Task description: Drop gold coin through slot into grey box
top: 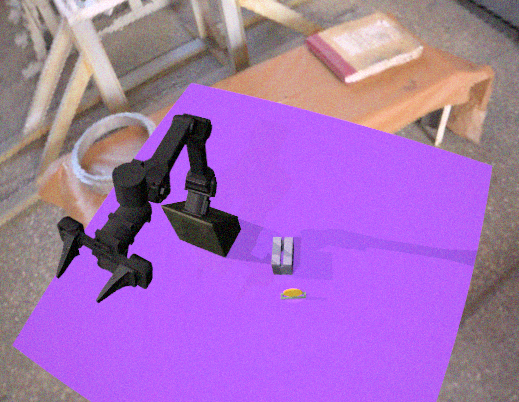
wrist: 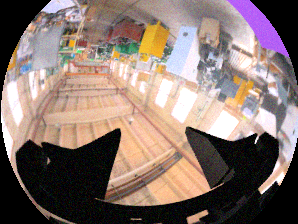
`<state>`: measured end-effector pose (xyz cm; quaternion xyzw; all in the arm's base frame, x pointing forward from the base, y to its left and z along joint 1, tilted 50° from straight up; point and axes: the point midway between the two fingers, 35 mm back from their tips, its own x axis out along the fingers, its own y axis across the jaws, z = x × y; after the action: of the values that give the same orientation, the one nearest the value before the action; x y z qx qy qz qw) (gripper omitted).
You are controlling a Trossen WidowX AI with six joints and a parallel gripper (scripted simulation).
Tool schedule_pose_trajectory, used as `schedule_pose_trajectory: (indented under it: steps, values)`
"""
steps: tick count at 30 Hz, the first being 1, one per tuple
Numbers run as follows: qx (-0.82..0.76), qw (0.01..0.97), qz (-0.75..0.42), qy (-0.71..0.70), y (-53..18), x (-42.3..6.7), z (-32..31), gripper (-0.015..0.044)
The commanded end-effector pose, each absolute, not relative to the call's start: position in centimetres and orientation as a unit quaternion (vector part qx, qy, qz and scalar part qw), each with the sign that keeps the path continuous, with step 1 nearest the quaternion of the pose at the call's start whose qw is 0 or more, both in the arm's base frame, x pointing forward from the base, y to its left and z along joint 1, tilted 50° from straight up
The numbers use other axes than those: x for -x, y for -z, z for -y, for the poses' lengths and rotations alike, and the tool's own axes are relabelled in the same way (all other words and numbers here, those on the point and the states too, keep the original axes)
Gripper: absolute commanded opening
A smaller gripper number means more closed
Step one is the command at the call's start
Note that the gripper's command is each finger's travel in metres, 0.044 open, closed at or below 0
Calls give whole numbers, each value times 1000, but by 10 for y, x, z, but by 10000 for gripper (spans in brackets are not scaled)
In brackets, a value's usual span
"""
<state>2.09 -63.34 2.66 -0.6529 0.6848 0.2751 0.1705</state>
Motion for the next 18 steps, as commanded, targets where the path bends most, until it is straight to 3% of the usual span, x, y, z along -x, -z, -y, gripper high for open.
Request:
schedule_pose_trajectory:
  steps: [1, 9, 18]
  values:
    - [656, 167, -680, -282, -25, -24, 632, 374]
    - [754, -7, -418, -507, 17, -122, 582, 164]
    - [777, -191, -133, -584, 48, -197, 520, 161]
